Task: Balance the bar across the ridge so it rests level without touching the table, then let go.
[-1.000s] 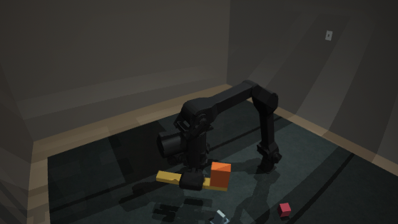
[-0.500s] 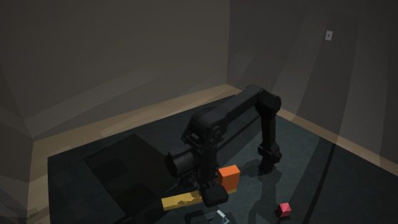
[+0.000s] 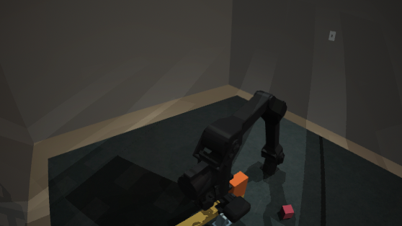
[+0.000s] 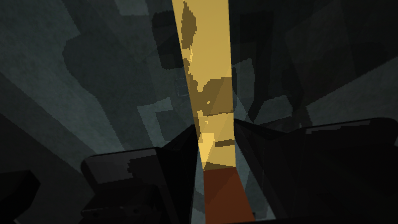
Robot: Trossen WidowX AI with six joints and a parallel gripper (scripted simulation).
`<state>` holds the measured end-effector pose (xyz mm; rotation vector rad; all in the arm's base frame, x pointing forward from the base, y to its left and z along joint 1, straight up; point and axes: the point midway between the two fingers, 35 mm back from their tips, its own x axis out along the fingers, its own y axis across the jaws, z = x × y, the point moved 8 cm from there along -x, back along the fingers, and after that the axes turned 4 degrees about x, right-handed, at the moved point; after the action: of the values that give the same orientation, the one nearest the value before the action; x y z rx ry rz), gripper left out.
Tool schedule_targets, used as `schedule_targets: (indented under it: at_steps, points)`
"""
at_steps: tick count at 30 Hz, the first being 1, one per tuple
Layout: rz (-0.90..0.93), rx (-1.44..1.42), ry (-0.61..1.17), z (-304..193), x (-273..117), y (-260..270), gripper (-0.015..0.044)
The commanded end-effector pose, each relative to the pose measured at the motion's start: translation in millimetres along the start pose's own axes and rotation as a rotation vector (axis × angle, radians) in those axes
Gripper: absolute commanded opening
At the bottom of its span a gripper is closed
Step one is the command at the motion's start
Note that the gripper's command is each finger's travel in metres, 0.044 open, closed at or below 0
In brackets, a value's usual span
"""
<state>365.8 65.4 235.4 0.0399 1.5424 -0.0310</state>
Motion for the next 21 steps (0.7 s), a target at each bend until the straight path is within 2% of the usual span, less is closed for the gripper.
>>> schedule_targets:
  at_steps: [1, 21]
  points:
    - [0.003, -0.026, -0.012, 1, -4, 5, 0.0]
    - [0.003, -0.026, -0.012, 1, 27, 7, 0.0]
